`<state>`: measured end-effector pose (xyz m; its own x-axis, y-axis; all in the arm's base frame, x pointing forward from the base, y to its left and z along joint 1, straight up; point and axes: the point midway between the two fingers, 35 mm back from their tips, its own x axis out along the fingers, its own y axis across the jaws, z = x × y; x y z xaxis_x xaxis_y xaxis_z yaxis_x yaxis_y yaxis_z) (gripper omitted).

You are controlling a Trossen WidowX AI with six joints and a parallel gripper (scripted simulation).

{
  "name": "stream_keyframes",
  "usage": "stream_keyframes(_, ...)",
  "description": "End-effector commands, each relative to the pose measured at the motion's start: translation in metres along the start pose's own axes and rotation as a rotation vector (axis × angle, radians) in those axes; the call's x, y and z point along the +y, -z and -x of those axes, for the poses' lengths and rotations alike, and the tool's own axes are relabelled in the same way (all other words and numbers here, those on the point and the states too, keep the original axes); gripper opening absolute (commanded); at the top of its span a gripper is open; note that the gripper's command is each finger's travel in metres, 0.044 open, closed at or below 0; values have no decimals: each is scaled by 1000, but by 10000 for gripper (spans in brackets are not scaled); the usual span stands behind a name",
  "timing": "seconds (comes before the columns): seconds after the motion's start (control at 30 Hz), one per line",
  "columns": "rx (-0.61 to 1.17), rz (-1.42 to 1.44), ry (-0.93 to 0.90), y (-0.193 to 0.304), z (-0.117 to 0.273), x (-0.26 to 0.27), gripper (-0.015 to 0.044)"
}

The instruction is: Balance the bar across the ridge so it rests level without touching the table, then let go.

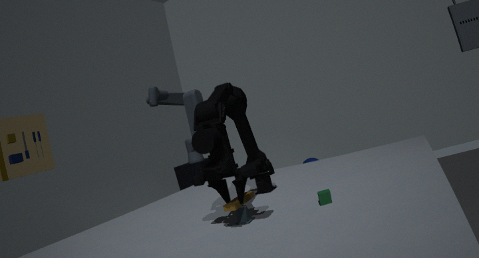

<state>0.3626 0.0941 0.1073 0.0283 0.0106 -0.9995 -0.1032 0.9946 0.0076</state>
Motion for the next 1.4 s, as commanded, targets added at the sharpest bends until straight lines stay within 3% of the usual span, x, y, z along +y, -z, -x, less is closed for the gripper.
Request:
stream_keyframes(0.0, -1, -2, 3, 0, -1, -1, 0)
stream_keyframes(1.37, -1, -2, 3, 0, -4, -1, 0)
